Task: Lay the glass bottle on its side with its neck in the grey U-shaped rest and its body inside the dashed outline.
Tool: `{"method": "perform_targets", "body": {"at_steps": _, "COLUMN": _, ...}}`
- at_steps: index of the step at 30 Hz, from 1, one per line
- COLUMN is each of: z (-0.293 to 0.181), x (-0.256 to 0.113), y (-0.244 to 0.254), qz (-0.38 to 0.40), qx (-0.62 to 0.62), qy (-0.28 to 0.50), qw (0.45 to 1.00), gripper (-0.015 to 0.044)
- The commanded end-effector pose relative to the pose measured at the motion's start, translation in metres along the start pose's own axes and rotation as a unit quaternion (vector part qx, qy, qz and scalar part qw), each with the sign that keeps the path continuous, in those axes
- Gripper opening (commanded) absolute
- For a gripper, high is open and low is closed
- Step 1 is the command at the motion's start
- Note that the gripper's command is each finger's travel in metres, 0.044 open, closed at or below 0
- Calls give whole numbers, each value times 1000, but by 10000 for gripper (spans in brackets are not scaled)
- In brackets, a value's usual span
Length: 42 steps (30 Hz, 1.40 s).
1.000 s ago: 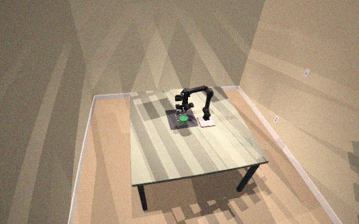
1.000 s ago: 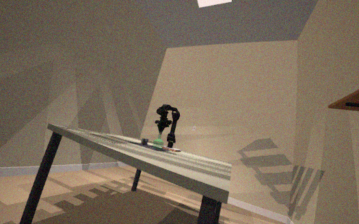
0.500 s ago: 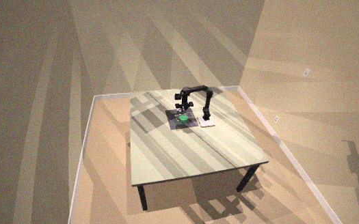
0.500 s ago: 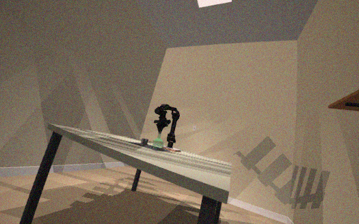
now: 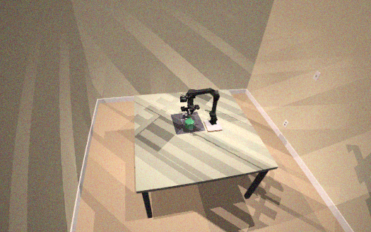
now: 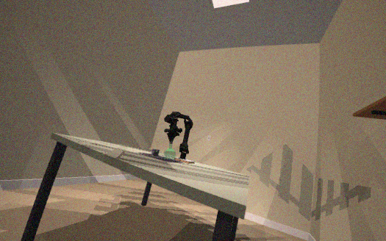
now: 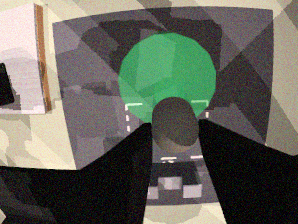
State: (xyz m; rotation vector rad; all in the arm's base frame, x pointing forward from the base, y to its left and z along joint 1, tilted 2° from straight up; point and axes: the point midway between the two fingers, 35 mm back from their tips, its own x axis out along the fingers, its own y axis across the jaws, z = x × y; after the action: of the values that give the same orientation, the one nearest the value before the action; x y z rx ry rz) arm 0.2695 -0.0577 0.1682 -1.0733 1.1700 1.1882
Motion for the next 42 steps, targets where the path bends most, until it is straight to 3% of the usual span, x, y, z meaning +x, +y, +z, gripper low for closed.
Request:
{"method": "perform_targets", "body": {"at_steps": 1, "z": -9, "x": -2, "y": 0, "qz": 0, "qx": 1, "qy": 5, "qw": 1000, "gripper": 104}}
{"method": "perform_targets", "body": {"at_steps": 42, "z": -37, "x": -5, "y": 0, "qz": 2, "qx": -7, "qy": -43, "qw": 999, "gripper": 104}}
